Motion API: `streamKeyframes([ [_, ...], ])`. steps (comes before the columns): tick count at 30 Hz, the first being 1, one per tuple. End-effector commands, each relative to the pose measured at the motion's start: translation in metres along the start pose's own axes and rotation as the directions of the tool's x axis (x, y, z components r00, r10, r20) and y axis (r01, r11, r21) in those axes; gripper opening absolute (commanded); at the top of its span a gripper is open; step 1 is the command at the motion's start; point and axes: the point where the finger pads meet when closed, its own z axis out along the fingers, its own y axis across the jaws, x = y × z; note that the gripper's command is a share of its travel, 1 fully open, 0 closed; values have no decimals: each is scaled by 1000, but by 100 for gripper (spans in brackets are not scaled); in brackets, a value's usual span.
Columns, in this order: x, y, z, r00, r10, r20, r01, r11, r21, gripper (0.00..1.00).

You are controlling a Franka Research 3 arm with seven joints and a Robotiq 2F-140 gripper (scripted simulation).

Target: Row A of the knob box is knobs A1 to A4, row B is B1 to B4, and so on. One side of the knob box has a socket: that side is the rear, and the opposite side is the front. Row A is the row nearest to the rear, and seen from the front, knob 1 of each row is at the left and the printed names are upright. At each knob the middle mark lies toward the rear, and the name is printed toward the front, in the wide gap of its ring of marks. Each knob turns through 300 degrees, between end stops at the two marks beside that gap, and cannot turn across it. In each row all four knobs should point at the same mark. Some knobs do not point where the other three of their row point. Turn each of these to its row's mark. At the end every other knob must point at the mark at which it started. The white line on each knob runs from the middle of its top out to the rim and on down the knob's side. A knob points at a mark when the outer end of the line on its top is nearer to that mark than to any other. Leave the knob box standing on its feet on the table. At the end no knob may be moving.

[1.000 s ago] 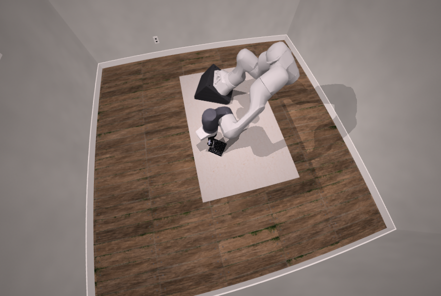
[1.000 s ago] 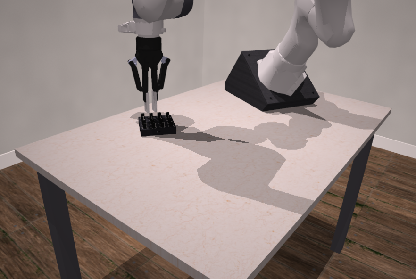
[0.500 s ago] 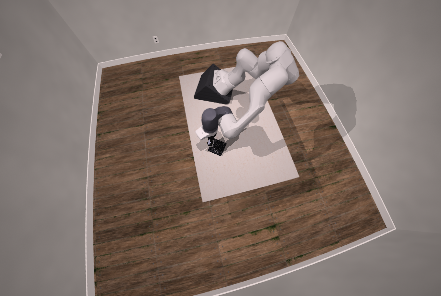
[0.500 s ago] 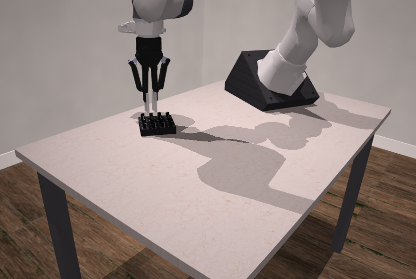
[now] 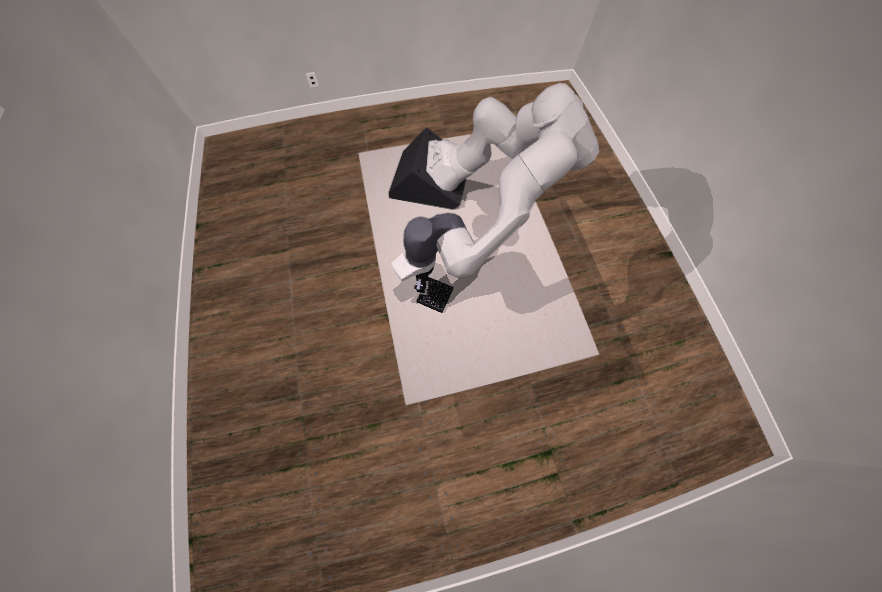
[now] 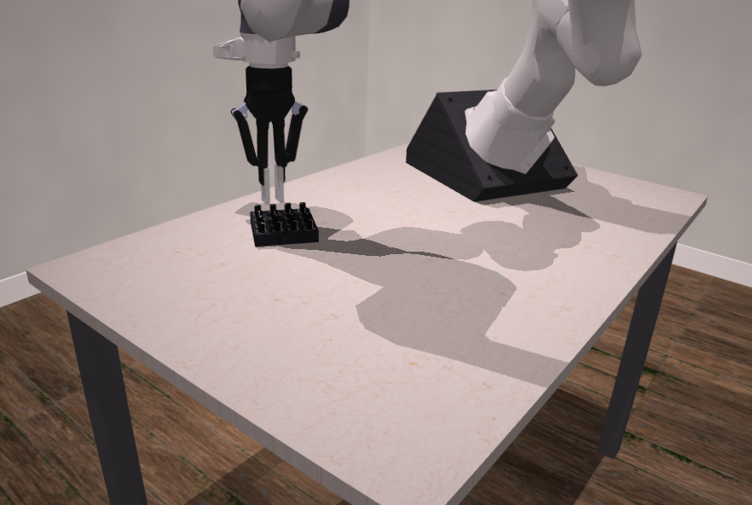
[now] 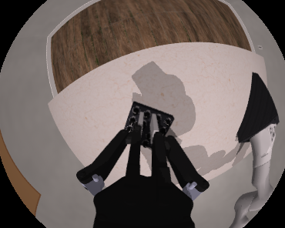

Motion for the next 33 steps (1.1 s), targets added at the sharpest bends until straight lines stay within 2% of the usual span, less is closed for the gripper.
streamKeyframes([
  [1,1,0,1,1000,-3,-1,3,1000,1,12],
  [24,1,0,2,1000,-3,-1,3,1000,1,12],
  [33,1,0,9,1000,-3,-1,3,1000,1,12],
])
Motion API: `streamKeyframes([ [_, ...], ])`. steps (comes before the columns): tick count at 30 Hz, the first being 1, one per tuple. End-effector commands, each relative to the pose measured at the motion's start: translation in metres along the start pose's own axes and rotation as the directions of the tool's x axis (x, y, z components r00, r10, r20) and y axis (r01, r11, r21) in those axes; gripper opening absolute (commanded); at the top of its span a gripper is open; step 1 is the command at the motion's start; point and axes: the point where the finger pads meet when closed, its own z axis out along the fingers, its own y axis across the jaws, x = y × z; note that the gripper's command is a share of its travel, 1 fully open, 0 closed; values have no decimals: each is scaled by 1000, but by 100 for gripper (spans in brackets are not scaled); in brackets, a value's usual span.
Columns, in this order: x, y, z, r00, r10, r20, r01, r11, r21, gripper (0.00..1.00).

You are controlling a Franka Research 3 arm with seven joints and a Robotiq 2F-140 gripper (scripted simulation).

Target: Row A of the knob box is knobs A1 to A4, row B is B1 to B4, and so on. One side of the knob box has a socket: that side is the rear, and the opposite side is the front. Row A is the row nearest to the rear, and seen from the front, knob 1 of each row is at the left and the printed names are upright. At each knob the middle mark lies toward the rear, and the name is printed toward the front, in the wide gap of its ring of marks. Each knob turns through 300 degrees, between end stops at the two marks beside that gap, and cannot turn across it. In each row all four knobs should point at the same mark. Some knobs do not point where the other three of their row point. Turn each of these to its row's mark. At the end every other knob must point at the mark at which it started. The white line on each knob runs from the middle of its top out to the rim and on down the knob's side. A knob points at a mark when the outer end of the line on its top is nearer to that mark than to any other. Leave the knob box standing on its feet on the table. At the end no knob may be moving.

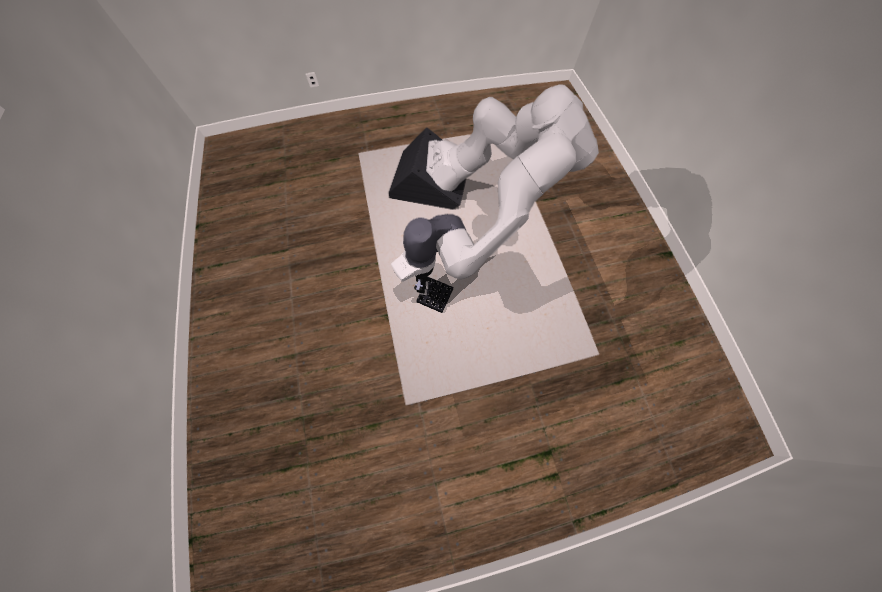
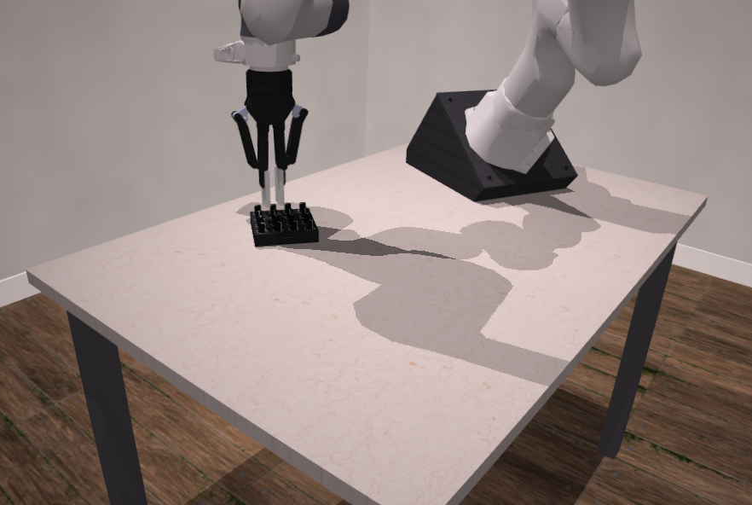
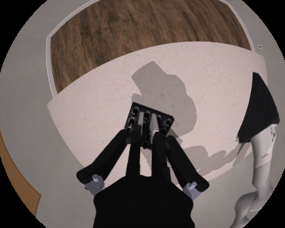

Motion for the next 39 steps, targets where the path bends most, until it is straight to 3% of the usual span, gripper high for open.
streamKeyframes([
  [1,0,-1,4,1000,-7,-2,7,1000,2,12],
  [39,0,-1,10,1000,-7,-2,7,1000,2,12],
])
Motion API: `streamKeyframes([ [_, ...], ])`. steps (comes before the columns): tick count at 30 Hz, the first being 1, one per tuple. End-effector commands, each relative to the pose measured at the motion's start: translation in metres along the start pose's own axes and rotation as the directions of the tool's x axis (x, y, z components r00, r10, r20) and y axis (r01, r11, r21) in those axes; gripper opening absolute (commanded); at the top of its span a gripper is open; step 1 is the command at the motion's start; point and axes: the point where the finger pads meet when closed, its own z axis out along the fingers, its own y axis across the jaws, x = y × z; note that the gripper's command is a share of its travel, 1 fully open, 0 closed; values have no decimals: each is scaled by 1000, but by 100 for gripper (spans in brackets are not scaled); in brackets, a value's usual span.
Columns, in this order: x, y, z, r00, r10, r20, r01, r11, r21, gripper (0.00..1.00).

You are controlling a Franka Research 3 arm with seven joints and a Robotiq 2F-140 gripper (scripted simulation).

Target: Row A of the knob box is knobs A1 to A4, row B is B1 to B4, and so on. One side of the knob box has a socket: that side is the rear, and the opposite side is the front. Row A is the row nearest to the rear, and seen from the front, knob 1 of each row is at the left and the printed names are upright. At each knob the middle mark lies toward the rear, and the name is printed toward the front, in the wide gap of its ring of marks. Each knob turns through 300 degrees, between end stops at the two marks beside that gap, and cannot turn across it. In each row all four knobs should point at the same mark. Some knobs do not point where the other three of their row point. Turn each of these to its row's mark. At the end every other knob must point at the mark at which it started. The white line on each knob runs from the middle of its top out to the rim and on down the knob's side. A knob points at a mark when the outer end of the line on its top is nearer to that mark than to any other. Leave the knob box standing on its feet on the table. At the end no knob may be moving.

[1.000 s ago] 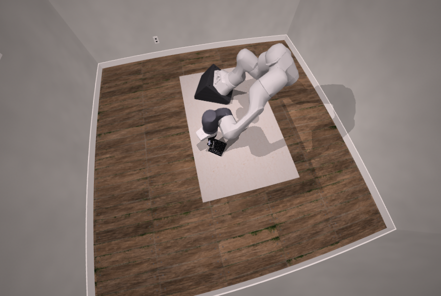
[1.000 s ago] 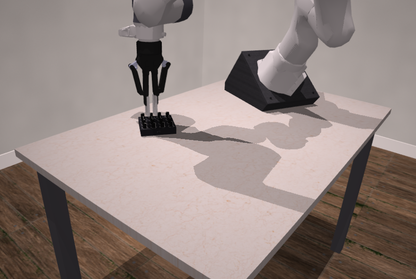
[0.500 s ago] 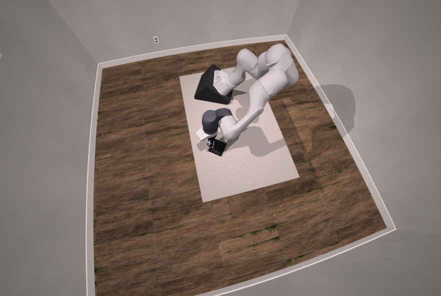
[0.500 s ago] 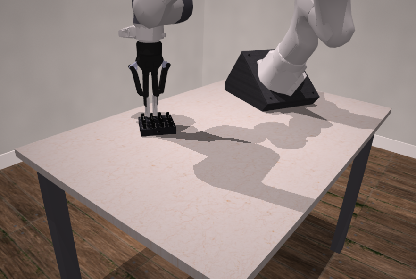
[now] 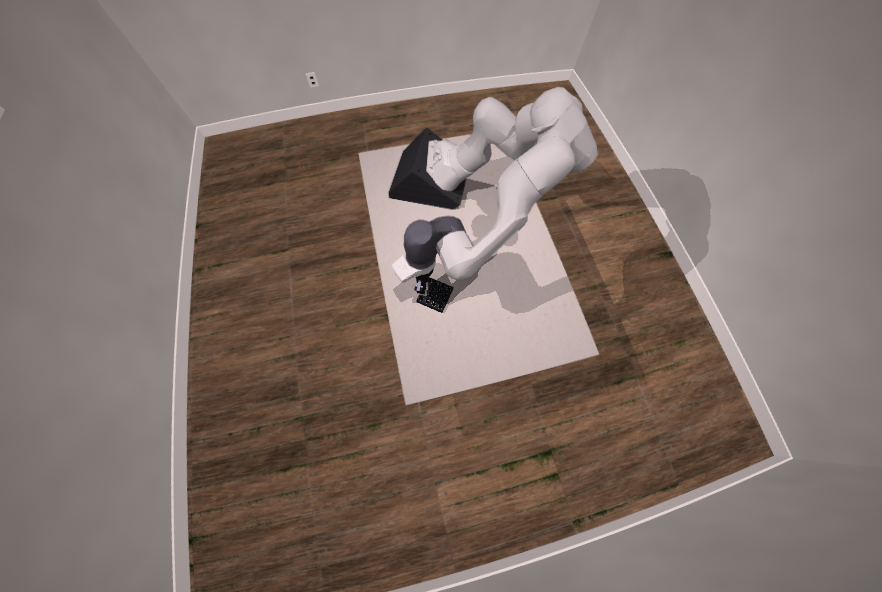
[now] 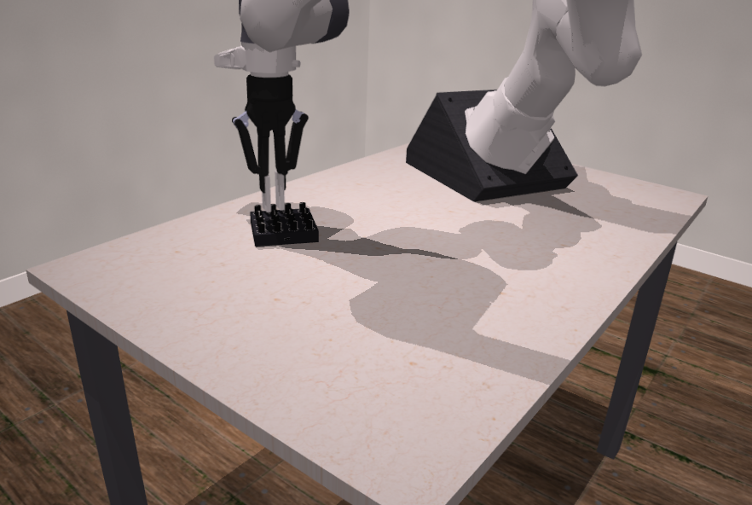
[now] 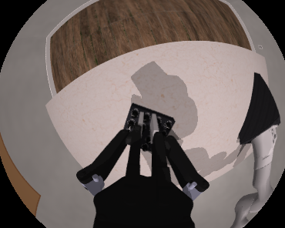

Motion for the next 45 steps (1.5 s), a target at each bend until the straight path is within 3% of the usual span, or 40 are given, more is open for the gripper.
streamKeyframes([
  [1,0,-1,1,1000,-5,-2,5,1000,3,12],
  [12,0,-1,1,1000,-5,-2,5,1000,3,12],
  [13,0,-1,1,1000,-5,-2,5,1000,3,5],
  [45,0,-1,1,1000,-4,-2,4,1000,3,5],
])
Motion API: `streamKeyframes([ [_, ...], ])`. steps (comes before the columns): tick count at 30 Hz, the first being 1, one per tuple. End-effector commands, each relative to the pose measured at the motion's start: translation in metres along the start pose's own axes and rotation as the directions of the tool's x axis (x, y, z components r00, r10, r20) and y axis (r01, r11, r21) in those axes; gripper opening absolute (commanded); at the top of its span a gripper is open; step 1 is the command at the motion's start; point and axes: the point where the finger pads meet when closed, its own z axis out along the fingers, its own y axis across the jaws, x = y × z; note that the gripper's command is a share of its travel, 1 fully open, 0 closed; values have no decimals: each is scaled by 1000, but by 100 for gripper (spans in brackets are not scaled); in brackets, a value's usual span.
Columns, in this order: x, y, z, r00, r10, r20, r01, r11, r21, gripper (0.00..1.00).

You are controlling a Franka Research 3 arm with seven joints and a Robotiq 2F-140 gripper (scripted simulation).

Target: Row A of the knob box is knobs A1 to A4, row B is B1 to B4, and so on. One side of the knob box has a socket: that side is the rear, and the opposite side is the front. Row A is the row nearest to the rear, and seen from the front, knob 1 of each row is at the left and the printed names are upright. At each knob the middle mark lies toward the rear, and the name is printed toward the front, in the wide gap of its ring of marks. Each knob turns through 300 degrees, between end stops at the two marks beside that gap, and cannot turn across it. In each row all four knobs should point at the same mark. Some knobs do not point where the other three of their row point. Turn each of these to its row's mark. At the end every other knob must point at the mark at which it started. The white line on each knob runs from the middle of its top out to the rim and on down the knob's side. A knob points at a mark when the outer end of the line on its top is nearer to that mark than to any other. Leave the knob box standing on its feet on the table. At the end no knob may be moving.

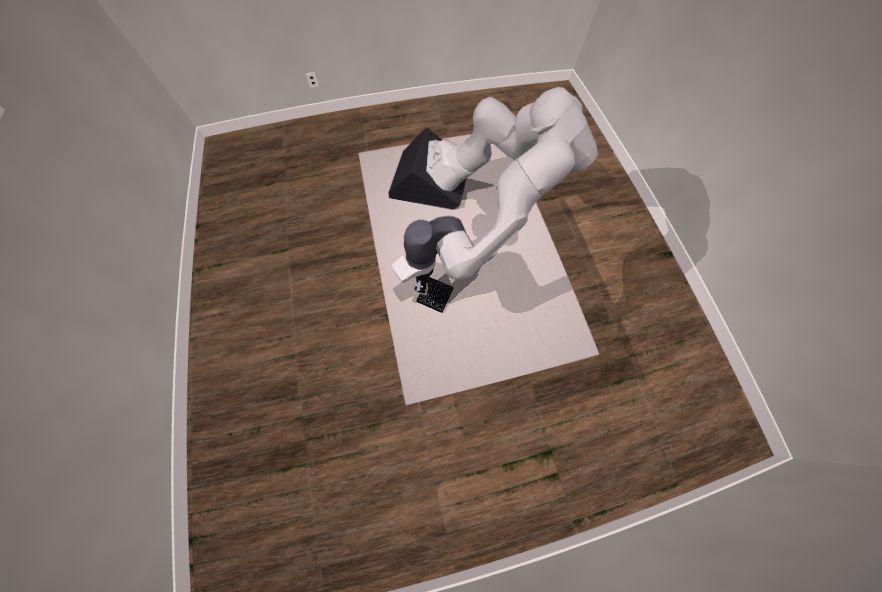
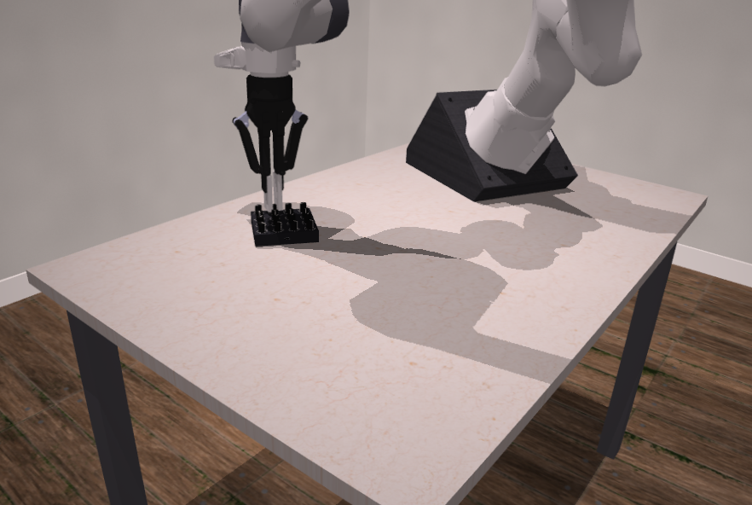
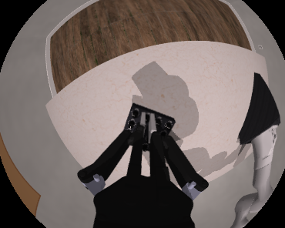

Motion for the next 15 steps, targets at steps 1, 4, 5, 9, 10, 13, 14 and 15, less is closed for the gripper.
streamKeyframes([
  [1,0,-1,1,1000,-1,-1,1,1000,2,5],
  [4,0,-1,1,1000,22,-1,-22,1000,2,5],
  [5,0,-1,1,999,36,-1,-36,999,2,5],
  [9,0,-1,1,997,71,-1,-71,997,2,5],
  [10,0,-1,1,996,92,-1,-92,996,2,5],
  [13,0,-1,1,986,165,-1,-165,986,2,5],
  [14,0,-1,1,982,191,-1,-191,982,2,5],
  [15,0,-1,1,976,217,-1,-217,976,2,5],
])
